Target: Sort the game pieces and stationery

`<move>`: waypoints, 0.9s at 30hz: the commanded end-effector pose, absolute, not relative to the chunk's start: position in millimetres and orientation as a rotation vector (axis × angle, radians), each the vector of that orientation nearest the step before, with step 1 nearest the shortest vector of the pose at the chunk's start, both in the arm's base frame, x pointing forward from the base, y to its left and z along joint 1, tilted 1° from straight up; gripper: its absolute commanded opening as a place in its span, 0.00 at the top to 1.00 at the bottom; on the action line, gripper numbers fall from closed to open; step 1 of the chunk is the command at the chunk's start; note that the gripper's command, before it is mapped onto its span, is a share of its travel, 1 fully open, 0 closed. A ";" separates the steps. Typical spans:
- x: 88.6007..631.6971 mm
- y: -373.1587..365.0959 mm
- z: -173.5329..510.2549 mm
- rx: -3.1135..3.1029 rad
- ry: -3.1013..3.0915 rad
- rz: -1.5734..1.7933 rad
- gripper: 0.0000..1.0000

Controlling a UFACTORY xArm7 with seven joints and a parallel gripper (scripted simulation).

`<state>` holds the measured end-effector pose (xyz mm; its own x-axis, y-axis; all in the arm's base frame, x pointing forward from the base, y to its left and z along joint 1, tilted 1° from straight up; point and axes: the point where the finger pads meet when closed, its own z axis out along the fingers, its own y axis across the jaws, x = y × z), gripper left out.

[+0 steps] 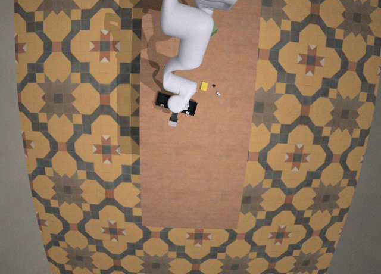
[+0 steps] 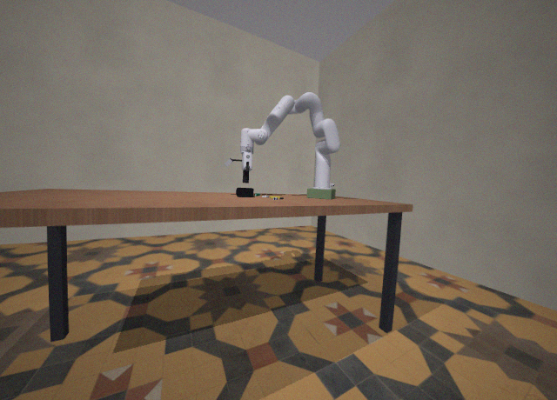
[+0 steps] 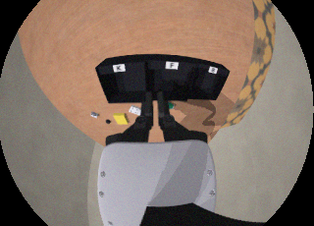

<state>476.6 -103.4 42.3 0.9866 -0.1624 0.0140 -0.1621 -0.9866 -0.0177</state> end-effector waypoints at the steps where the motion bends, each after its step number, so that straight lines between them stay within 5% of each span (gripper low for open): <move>1: 480.9 -91.1 44.6 -3.116 0.262 -0.032 0.93; 27: 489.3 -47.3 16.0 -3.116 0.262 -0.032 0.93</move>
